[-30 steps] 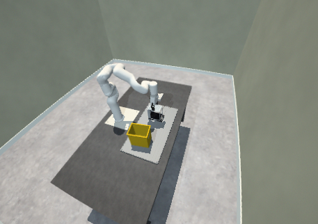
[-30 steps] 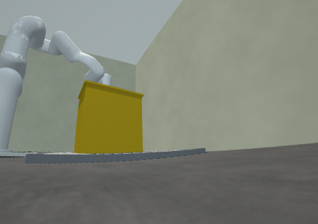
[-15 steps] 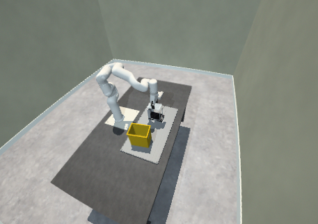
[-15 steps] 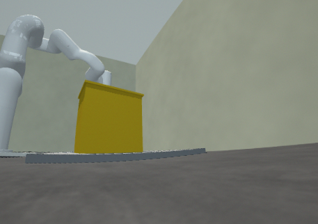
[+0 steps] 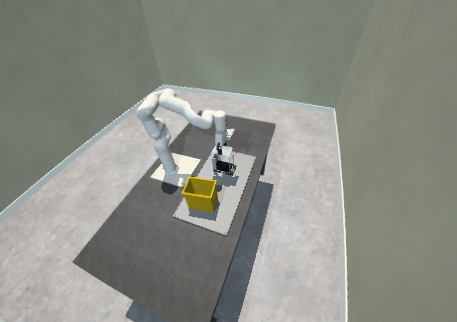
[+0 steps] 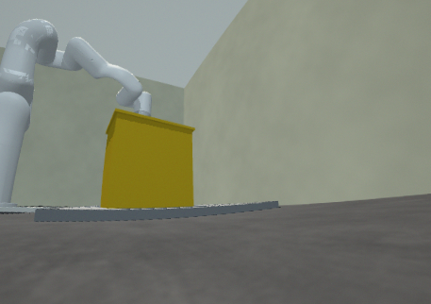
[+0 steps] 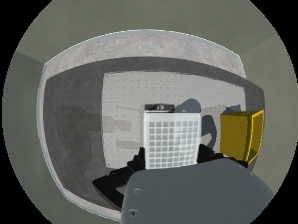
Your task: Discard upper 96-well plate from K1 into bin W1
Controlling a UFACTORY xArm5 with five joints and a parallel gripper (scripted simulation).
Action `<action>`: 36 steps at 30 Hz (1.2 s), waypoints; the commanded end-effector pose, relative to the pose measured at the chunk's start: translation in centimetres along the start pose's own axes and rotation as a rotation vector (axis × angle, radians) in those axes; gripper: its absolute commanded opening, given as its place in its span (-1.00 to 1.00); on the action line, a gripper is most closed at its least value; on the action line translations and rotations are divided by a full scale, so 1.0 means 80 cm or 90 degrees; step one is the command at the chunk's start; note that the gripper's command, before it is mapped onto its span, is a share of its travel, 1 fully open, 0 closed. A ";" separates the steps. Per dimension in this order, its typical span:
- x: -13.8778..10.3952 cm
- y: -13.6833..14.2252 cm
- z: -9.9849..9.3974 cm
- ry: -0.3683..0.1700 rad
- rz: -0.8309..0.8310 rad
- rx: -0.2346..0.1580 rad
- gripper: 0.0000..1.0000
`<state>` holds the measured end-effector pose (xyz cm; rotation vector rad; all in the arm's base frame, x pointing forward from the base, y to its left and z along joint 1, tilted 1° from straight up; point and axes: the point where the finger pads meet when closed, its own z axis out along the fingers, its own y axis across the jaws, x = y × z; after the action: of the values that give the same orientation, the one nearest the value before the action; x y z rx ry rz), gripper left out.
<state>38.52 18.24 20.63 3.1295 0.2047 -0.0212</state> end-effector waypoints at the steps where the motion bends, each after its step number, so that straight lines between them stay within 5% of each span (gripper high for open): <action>1: 0.001 0.000 -0.011 0.002 0.000 0.001 -1.00; 36: 0.001 0.001 -0.065 0.002 0.000 0.001 -1.00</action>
<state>38.64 18.20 25.65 3.1298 0.2047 -0.0202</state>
